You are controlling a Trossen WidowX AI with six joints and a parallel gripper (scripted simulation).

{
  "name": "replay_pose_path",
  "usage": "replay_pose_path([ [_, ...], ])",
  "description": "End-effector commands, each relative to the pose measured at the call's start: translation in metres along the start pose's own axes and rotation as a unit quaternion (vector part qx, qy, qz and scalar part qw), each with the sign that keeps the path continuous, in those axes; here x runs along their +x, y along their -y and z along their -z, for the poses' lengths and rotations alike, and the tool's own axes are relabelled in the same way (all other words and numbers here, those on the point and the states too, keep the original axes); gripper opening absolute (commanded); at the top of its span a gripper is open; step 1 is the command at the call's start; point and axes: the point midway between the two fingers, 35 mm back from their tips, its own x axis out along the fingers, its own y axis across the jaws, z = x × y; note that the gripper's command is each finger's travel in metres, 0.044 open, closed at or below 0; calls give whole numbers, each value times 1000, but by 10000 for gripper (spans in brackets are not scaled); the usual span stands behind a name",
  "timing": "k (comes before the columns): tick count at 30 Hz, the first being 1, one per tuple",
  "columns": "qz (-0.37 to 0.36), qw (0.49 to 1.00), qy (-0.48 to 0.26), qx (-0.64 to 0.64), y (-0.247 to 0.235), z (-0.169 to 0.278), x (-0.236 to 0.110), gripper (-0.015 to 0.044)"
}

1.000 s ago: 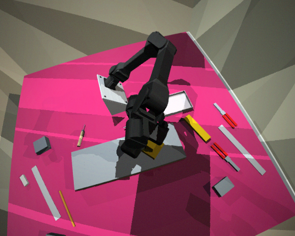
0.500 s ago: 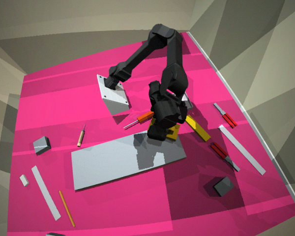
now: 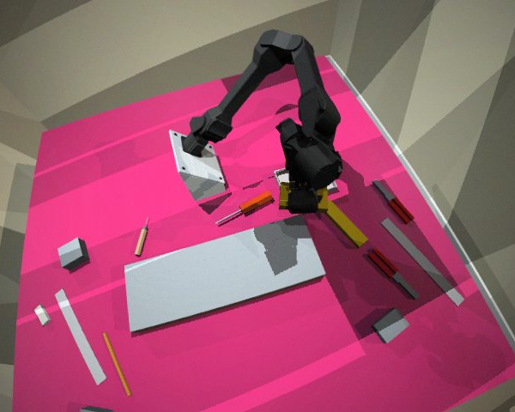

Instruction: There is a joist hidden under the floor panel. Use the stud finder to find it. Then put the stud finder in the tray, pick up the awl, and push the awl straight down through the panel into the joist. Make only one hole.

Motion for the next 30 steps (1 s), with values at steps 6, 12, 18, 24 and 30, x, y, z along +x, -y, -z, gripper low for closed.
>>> replay_pose_path([
  [6, -25, 997, 19, -70, -50, -12, 4, 0],
  [12, -44, 992, 30, -115, -84, -14, 6, 0],
  [18, -65, 984, 42, -159, -117, -13, 7, 0],
  [24, -71, 982, 44, -170, -125, -12, 8, 0],
  [30, -71, 982, 41, -171, -124, -10, 15, 0],
])
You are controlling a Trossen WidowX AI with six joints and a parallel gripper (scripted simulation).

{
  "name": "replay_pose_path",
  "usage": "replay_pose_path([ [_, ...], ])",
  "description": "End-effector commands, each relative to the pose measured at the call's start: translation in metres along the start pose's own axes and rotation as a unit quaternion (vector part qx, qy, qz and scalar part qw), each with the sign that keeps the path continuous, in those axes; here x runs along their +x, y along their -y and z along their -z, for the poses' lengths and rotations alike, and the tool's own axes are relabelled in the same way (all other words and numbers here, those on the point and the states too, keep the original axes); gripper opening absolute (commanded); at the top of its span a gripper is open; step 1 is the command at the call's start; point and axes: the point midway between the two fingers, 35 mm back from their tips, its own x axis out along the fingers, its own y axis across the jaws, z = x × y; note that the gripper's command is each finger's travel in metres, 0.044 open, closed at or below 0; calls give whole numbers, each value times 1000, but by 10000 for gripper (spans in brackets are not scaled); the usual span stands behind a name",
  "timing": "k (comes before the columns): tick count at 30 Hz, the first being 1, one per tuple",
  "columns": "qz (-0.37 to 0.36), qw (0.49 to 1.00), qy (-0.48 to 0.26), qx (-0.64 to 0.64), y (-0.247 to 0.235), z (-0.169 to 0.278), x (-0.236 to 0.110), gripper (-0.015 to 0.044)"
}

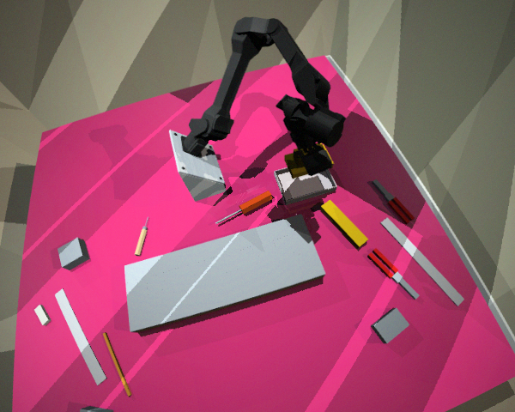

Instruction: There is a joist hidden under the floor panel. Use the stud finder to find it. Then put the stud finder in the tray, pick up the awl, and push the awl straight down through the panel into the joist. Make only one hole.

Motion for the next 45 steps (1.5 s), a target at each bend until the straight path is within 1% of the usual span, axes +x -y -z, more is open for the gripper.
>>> replay_pose_path([
  [1, 2, 1000, -2, -1, 1, 1, 3, 0],
  [45, 0, 1000, -9, -4, 4, 19, 56, 0],
])
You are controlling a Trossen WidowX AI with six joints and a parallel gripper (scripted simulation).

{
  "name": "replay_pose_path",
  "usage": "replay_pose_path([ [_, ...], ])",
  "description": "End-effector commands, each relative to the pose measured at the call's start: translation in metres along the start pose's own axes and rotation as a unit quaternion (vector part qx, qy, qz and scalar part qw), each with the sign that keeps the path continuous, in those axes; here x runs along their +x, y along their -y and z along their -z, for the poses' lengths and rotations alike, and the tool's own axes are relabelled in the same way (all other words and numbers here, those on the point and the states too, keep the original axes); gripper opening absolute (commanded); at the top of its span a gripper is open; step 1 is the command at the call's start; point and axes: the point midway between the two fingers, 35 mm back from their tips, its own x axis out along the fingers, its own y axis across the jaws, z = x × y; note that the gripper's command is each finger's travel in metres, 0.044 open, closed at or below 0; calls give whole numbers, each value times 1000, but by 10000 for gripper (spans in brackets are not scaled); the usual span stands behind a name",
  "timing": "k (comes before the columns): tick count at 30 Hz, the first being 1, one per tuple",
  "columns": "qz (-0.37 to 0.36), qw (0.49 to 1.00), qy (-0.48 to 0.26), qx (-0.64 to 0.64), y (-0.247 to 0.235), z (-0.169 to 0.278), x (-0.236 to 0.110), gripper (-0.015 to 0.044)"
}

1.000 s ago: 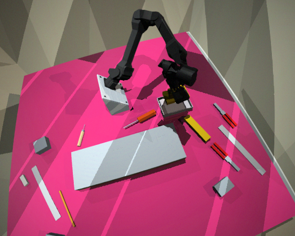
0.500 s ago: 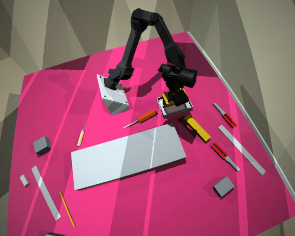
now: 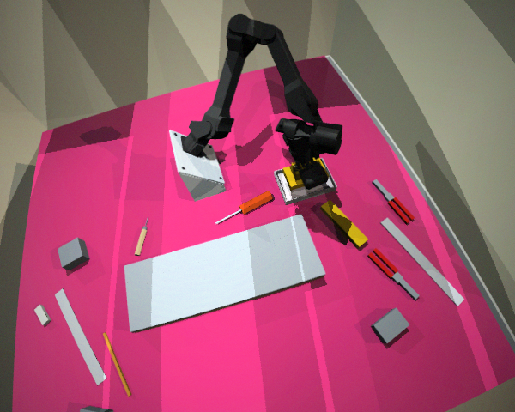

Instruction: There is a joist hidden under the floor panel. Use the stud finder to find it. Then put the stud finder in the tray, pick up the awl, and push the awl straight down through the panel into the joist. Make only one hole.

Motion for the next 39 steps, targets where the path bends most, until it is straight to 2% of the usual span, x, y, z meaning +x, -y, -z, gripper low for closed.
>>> replay_pose_path([
  [1, 4, 1000, 1, 0, 1, 0, 4, 0],
  [30, 5, 1000, 9, 2, -2, 7, 38, 0],
  [39, 0, 1000, 8, 2, -4, 7, 36, 236],
])
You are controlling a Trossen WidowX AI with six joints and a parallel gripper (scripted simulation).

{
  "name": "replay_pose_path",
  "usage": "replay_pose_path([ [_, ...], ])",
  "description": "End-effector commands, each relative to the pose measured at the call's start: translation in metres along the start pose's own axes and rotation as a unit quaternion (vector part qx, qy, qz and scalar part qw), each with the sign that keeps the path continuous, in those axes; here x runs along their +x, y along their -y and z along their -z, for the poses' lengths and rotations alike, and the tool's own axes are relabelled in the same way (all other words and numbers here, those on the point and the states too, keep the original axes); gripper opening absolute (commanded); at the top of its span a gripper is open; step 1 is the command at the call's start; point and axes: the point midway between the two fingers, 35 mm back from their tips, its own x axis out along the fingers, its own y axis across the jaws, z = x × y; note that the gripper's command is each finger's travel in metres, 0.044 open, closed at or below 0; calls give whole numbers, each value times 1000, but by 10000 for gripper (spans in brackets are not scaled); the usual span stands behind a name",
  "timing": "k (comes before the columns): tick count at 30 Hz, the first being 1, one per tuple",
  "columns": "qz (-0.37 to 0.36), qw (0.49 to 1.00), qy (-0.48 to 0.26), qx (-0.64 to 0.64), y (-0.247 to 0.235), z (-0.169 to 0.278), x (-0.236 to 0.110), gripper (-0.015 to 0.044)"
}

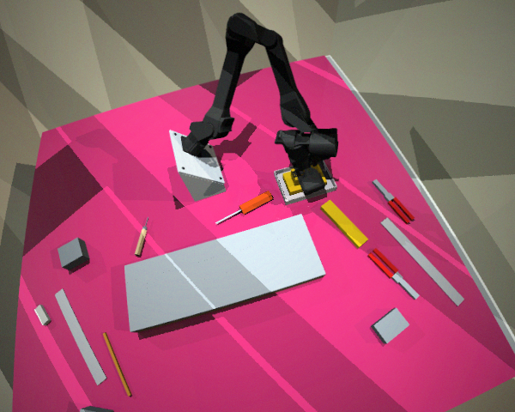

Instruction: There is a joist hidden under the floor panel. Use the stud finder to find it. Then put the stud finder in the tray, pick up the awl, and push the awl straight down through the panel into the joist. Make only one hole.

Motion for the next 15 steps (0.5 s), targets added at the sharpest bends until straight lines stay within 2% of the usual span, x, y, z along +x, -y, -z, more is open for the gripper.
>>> replay_pose_path([
  [1, 0, 1000, 1, -2, 0, -1, -1, 263],
  [5, 0, 1000, -3, -3, 2, -1, -6, 368],
  [8, -2, 1000, -13, -4, 6, -3, -25, 440],
  [15, 0, 1000, -4, 0, 0, -25, -91, 440],
])
